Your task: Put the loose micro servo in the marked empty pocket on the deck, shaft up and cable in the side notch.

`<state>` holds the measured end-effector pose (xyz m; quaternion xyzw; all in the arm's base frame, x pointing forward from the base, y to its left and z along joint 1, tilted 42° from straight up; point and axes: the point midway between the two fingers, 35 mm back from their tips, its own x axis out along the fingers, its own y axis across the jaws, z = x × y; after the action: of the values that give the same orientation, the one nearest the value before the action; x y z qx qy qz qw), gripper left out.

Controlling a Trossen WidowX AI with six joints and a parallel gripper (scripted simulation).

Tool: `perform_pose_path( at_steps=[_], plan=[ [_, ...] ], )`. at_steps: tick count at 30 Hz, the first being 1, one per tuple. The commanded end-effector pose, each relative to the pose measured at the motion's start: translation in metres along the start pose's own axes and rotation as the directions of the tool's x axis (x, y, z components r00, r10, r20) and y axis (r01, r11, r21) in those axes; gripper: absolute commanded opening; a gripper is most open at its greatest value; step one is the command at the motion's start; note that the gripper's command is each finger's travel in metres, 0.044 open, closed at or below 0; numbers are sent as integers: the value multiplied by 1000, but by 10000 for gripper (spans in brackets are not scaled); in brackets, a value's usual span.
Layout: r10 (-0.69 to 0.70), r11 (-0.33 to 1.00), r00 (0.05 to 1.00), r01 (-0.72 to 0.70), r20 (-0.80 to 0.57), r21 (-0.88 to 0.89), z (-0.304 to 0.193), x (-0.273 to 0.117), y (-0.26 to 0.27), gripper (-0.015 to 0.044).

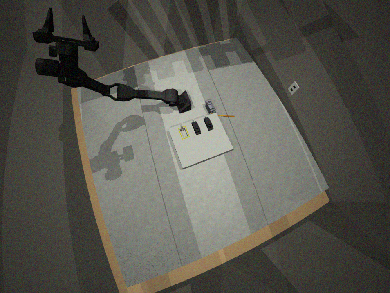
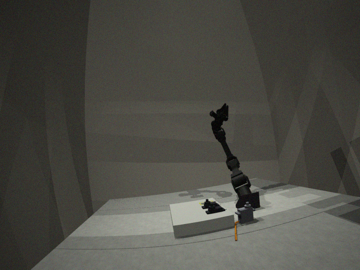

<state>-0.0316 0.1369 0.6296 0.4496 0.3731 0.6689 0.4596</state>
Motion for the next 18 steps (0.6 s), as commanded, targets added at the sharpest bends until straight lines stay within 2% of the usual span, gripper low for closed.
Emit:
perform_pose_path(
  at_steps=[1, 18],
  plan=[
    [-44, 999, 999, 44, 17, -7, 17, 12, -20, 440],
    [-210, 970, 973, 220, 95, -104, 68, 47, -94, 440]
  ],
)
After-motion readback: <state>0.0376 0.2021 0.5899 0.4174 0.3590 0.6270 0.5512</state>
